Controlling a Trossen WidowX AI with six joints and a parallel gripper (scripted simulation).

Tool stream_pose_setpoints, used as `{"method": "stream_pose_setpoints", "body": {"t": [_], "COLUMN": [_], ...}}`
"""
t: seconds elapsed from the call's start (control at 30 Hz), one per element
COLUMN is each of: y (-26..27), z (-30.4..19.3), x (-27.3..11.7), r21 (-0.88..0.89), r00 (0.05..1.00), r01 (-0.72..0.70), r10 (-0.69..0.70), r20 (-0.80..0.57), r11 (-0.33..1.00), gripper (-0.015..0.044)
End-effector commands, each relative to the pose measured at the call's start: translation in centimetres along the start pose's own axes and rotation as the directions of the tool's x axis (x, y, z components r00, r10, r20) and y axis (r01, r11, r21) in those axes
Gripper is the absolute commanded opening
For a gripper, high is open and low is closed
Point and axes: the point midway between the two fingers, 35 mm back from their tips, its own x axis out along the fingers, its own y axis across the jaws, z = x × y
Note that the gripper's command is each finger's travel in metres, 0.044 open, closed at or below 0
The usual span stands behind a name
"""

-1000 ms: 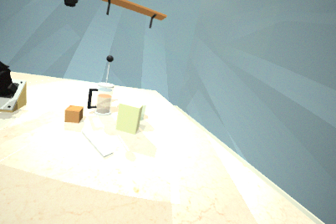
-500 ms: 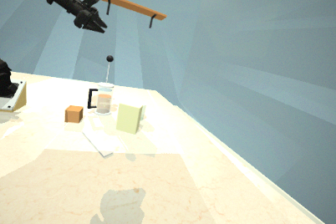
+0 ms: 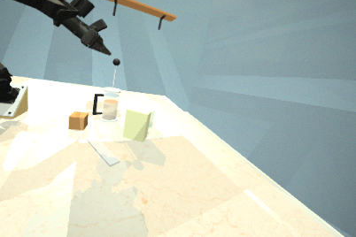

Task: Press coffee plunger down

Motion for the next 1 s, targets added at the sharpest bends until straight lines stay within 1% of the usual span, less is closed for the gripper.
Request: {"method": "stream_pose_setpoints", "body": {"t": [0.0, 0.87, 0.97], "y": [-0.1, -0.1, -0.1], "z": [-0.4, -0.4, -0.4], "x": [0.3, 4.1, 4.1], "r21": [-0.007, -0.006, -0.006], "r00": [1.0, 1.0, 1.0], "r01": [-0.003, -0.001, -0.001], "r10": [0.003, 0.001, 0.001], "r20": [0.001, 0.003, 0.003], "r11": [1.0, 1.0, 1.0], "gripper": [0.044, 0.044, 0.0361]}}
